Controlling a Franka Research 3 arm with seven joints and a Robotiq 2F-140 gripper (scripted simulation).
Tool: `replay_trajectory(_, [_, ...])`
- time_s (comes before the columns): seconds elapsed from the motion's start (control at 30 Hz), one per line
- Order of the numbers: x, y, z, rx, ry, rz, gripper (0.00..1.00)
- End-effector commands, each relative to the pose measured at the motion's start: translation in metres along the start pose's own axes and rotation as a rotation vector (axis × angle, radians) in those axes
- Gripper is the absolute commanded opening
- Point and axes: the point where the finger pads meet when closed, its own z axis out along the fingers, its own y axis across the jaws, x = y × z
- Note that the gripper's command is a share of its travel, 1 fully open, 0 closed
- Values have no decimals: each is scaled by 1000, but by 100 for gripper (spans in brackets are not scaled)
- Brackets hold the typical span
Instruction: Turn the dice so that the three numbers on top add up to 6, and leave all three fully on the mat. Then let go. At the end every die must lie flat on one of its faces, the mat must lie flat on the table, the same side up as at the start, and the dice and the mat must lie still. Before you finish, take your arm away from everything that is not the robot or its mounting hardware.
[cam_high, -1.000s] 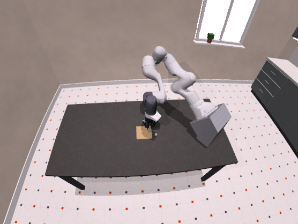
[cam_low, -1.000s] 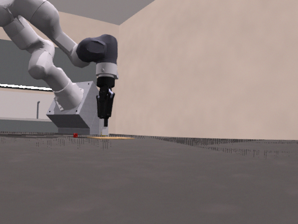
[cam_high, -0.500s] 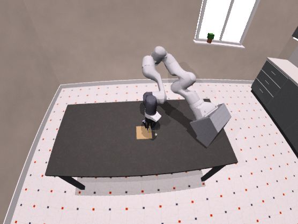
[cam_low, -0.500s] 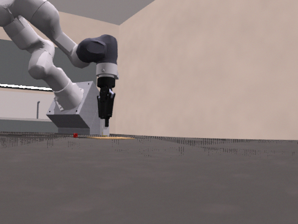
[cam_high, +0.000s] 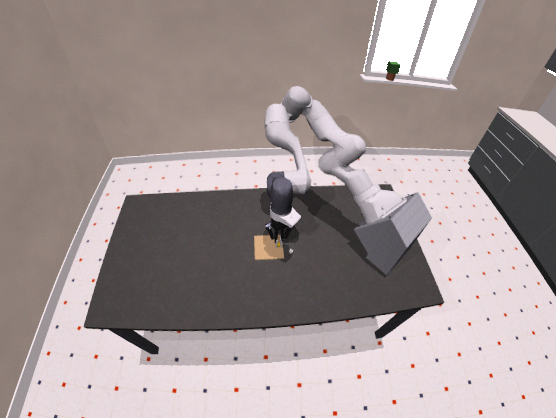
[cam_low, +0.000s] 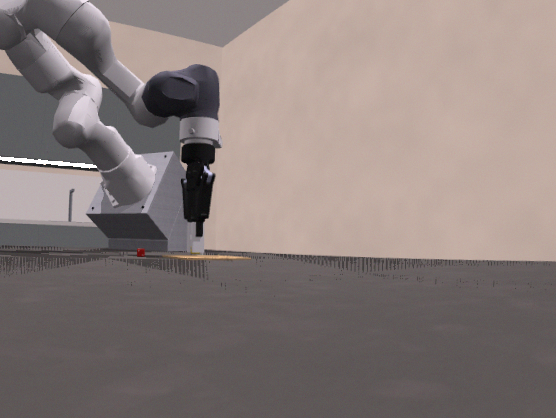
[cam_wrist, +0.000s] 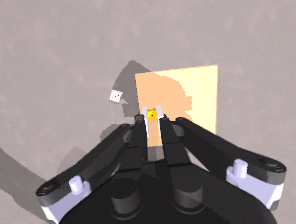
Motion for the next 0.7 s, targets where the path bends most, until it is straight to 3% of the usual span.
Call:
replay_trajectory(0.0, [1, 1, 1, -1, 2, 4, 7])
replay_trajectory(0.67, [1, 1, 2, -1, 2, 4, 7])
